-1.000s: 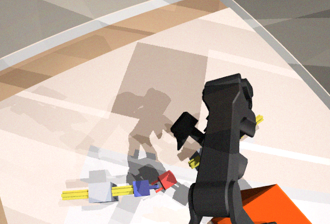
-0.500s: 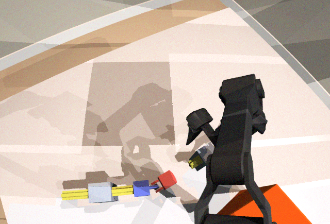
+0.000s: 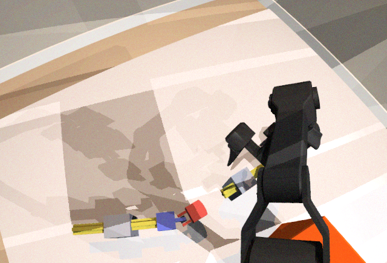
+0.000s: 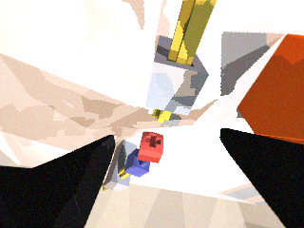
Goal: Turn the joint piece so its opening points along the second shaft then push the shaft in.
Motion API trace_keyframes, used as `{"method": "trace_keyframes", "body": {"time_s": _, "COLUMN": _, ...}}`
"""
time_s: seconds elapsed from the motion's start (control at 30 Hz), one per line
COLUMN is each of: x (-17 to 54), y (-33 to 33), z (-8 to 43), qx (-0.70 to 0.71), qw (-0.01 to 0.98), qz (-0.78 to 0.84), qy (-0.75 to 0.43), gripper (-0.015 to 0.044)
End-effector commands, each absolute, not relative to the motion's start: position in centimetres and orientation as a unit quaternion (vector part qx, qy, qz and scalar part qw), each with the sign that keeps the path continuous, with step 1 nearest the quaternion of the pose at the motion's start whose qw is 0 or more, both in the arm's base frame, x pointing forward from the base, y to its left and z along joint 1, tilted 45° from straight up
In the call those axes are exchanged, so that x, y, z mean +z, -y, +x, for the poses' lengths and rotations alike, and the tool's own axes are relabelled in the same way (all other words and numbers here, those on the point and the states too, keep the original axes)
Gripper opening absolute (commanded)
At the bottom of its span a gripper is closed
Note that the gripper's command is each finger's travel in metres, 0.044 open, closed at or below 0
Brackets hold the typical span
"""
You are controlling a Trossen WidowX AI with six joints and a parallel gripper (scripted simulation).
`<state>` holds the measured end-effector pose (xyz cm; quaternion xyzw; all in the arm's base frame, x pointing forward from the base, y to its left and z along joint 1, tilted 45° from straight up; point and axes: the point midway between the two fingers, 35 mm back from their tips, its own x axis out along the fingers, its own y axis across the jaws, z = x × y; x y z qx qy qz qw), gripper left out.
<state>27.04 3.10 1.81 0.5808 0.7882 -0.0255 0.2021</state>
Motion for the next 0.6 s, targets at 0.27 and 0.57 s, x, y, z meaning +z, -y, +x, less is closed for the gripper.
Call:
{"method": "trace_keyframes", "body": {"time_s": 0.27, "x": -1.9, "y": 0.5, "z": 28.2, "qx": 0.088, "qw": 0.349, "qz": 0.507, "qy": -0.783, "gripper": 0.0440}}
{"method": "trace_keyframes", "body": {"time_s": 0.57, "x": -4.9, "y": 3.6, "z": 28.8, "qx": 0.170, "qw": 0.449, "qz": 0.426, "qy": -0.767, "gripper": 0.0440}}
